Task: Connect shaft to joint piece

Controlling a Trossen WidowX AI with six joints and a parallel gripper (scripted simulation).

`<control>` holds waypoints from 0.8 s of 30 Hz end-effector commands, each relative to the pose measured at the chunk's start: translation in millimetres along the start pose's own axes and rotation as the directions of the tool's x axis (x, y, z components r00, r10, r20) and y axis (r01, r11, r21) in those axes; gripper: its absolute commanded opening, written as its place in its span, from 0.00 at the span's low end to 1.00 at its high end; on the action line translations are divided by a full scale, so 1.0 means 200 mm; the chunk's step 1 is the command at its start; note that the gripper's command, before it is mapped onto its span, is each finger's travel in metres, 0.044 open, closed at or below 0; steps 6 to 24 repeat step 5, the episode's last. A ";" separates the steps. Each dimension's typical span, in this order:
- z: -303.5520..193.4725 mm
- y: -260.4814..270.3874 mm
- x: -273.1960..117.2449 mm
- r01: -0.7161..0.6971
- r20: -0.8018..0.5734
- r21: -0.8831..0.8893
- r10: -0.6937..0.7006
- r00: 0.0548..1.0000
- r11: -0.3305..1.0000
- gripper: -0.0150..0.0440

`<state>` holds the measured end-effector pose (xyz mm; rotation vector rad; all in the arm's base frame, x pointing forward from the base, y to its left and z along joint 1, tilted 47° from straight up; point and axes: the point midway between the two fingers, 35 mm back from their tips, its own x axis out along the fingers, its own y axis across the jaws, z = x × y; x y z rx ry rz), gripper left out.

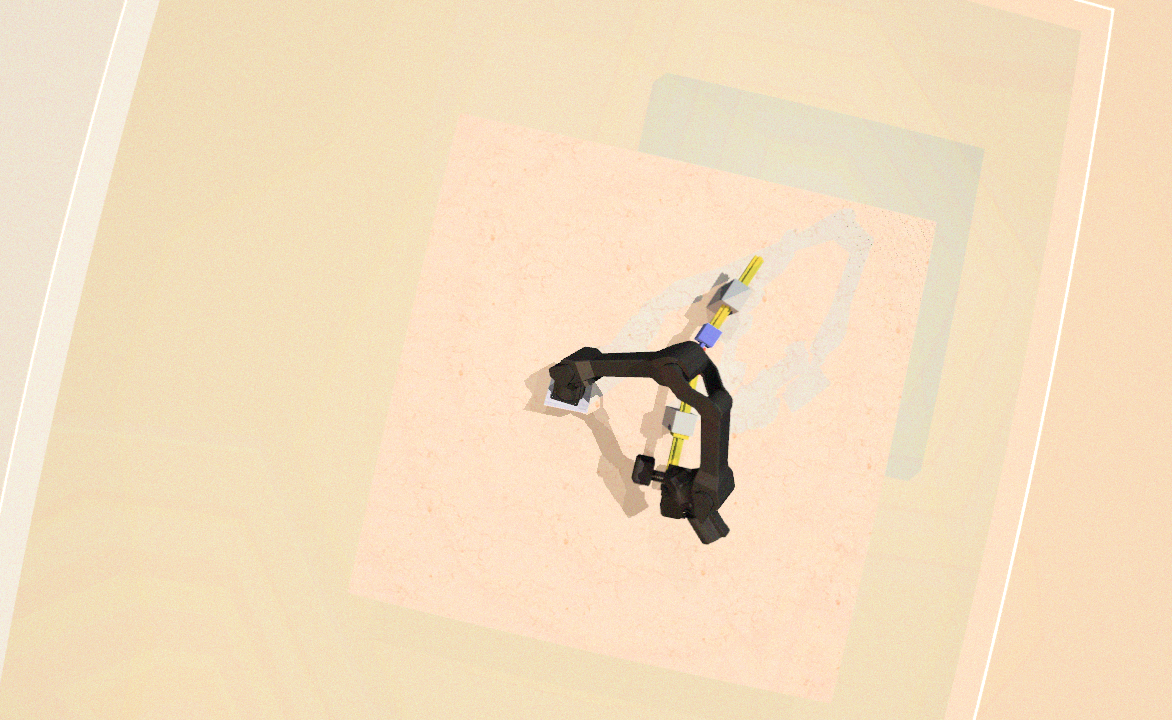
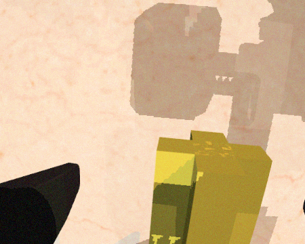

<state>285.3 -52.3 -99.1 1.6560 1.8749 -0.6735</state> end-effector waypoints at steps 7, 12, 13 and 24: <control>0.01 0.00 -0.13 -0.014 0.001 -0.003 0.014 1.000 1.000 1.00; 0.01 0.00 -0.13 -0.014 0.001 -0.003 0.014 1.000 1.000 1.00; 0.01 0.00 -0.13 -0.014 0.001 -0.003 0.014 1.000 1.000 1.00; 0.01 0.00 -0.13 -0.014 0.001 -0.003 0.014 1.000 1.000 1.00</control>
